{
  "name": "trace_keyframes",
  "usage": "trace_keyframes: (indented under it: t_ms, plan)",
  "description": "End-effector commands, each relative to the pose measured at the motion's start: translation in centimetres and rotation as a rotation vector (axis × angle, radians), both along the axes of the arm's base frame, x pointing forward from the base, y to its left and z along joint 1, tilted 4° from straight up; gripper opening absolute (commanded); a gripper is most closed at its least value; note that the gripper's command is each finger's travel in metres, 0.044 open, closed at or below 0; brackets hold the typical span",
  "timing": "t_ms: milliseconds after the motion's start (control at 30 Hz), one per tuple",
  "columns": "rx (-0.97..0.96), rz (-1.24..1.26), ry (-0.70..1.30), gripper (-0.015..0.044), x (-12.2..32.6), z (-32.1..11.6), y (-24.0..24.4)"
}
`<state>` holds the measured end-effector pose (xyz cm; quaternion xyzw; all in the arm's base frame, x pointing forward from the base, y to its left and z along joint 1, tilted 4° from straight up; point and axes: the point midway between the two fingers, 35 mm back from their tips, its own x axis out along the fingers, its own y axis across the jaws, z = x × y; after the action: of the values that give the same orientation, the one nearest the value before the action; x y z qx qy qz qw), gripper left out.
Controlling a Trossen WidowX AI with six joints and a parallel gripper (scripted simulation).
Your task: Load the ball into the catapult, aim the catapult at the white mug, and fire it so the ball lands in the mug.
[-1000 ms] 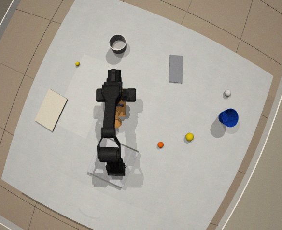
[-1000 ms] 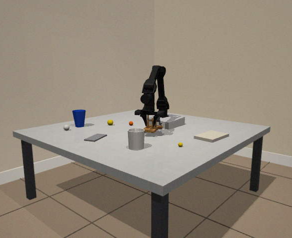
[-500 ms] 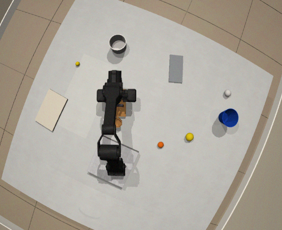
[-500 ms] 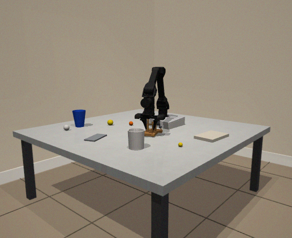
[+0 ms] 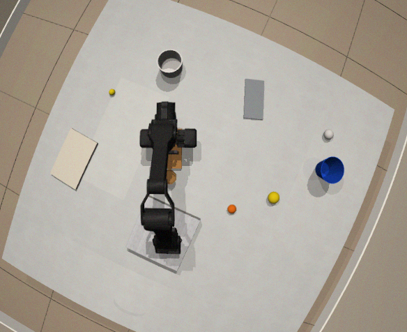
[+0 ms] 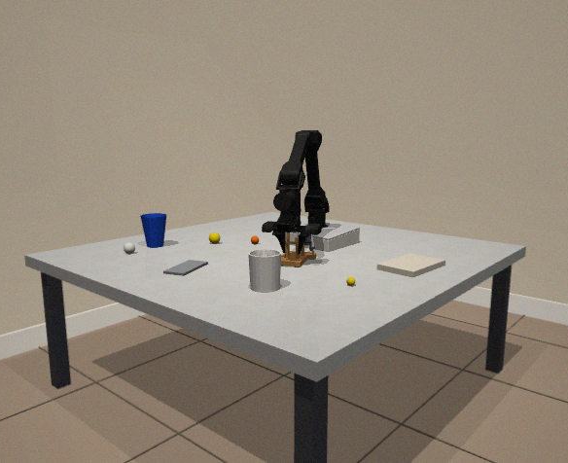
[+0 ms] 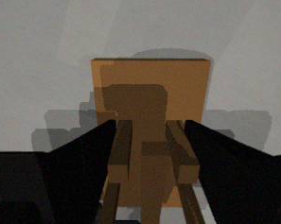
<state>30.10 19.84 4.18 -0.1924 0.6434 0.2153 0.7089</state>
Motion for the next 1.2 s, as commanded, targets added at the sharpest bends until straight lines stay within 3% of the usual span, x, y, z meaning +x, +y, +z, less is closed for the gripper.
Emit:
trace_keyframes:
  t_ms: [0, 200, 300, 433, 700, 900, 933, 1067, 1167]
  plan:
    - [0.001, 0.000, -0.001, 0.0210, 0.0, 0.1, 0.0]
    - [0.001, 0.000, -0.001, 0.0368, 0.0, 0.3, 0.0]
    - [0.001, 0.000, -0.001, 0.0440, 0.0, 4.1, 0.0]
    - [0.000, 0.000, 0.000, 0.0440, -0.7, 9.7, -0.5]
    - [0.003, -0.001, -0.004, 0.0440, -0.5, 9.3, -0.3]
    - [0.011, -0.001, -0.017, 0.0440, -1.3, 14.7, -0.9]
    - [-0.009, -0.004, 0.014, 0.0414, -1.0, 12.1, -1.0]
    - [-0.010, -0.064, 0.018, 0.0309, 0.7, 10.5, -6.4]
    - [-0.010, -0.119, 0.021, 0.0300, 1.3, 9.0, -11.3]
